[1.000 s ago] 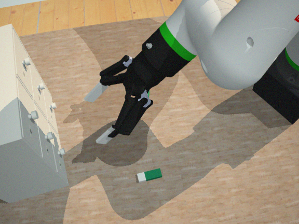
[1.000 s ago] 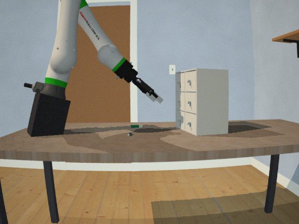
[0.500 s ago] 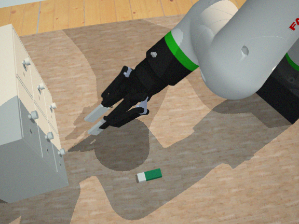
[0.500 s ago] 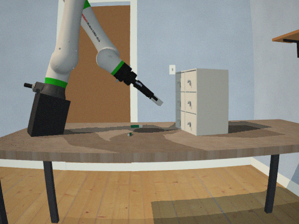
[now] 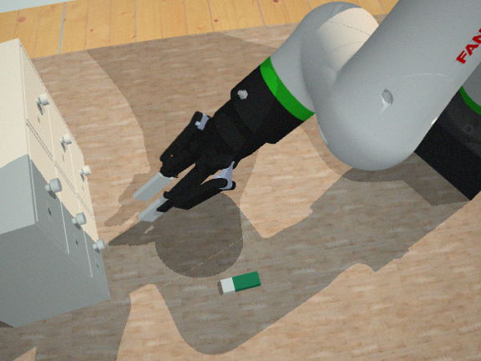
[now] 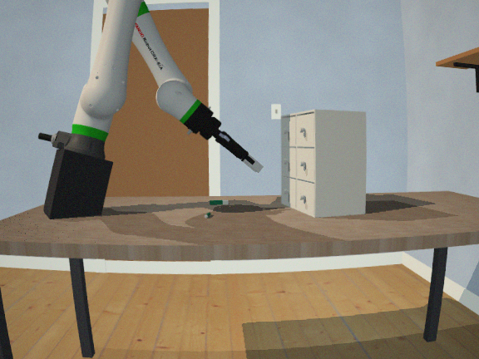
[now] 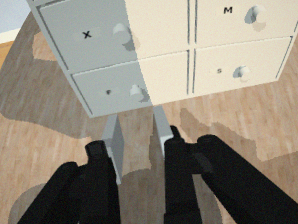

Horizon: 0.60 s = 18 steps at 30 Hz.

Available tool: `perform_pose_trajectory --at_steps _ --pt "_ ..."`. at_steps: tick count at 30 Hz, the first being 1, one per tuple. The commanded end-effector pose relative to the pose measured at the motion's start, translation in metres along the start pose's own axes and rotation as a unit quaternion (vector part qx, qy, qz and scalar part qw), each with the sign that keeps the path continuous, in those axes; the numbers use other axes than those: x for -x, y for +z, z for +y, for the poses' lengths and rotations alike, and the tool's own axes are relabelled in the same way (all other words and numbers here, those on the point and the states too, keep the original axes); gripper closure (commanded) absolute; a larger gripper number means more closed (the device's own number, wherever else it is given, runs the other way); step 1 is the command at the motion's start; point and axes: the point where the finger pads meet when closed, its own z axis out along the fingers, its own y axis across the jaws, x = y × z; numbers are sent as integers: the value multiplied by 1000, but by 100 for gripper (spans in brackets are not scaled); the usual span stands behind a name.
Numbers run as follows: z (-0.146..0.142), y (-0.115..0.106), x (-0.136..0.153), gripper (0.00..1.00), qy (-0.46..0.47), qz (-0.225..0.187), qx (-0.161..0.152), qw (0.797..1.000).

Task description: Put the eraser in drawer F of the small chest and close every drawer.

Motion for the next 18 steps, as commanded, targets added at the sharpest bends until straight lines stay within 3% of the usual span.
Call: perform_pose_trajectory --at_steps 1,18 --pt "0 14 3 80 0 1 -1 1000" --pt "-1 87 21 80 0 1 -1 1000"
